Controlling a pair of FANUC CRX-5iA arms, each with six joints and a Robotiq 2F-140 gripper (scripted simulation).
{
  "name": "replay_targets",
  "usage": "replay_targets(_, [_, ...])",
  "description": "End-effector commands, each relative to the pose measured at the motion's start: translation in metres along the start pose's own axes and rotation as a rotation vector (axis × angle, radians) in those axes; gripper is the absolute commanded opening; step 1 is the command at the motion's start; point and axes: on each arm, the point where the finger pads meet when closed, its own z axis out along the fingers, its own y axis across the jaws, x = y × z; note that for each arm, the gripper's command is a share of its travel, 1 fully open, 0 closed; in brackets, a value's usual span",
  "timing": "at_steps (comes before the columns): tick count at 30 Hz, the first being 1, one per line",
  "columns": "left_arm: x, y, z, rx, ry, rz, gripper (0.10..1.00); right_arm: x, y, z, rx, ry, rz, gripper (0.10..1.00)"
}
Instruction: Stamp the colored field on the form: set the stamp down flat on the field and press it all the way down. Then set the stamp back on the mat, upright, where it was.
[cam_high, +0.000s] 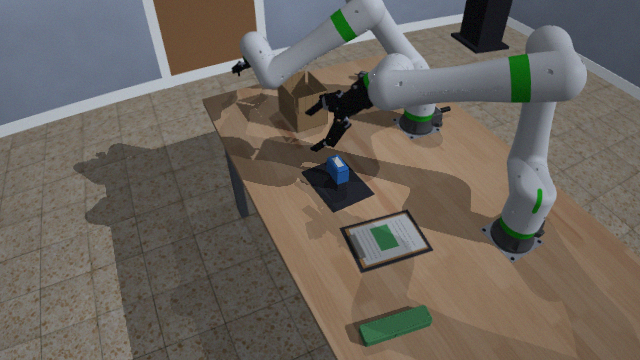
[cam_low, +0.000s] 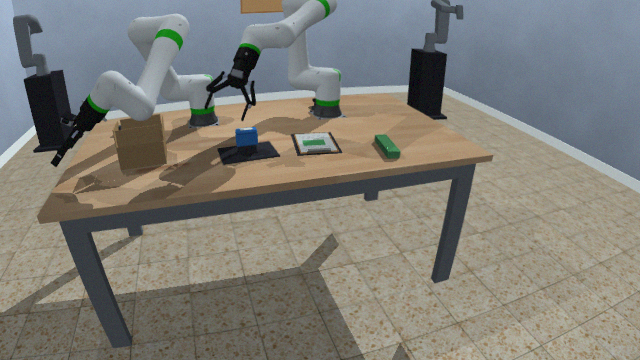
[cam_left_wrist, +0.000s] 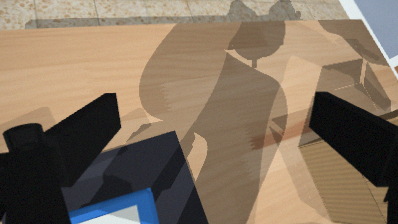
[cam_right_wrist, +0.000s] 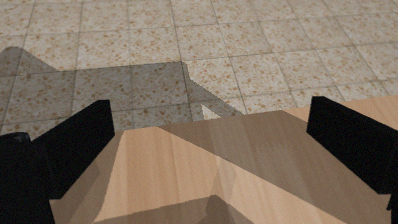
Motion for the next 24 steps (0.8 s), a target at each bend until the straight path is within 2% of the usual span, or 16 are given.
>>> replay_targets(1, [0.0012, 0.0008, -0.0008, -0.002, 0.002, -0.001, 1.0, 0.0011, -0.0003, -0.0008, 0.001, 0.001, 0.001, 1.0])
replay_targets(24, [0.0046, -0.0045, -0.0001, 0.005, 0.002, -0.004, 1.0, 0.0011, -0.0004, -0.001, 0.002, 0.001, 0.001, 1.0])
